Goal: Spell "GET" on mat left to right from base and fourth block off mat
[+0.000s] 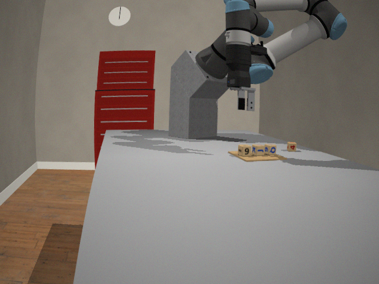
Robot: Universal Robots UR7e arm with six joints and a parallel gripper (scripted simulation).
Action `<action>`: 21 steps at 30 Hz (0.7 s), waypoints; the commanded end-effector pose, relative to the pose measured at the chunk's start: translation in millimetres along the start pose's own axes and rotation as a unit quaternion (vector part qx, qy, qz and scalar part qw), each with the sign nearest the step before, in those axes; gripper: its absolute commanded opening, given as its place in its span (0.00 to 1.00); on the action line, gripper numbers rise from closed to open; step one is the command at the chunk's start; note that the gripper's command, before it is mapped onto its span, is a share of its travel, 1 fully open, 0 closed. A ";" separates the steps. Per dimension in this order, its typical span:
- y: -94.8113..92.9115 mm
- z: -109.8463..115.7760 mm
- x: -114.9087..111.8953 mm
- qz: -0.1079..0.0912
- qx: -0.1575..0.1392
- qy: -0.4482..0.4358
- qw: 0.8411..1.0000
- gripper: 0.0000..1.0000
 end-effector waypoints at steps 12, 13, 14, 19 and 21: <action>37.5 -0.4 -0.2 -0.001 0.001 0.000 1.000 1.00; 39.2 -0.4 -0.3 -0.001 0.001 0.000 1.000 1.00; 40.7 -0.4 -0.3 -0.001 0.001 0.000 1.000 1.00; 44.5 -0.4 -0.3 -0.001 0.001 0.000 1.000 1.00; 46.4 -0.4 -0.3 -0.001 0.001 0.000 1.000 1.00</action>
Point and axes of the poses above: the point where the finger pads meet when closed, its own y axis back along the fingers, its own x axis across the jaws, z = x × y, the point moved 5 cm from there along y, back along the fingers, and after that the axes turned 2 degrees about -y, right-handed, at the moved point
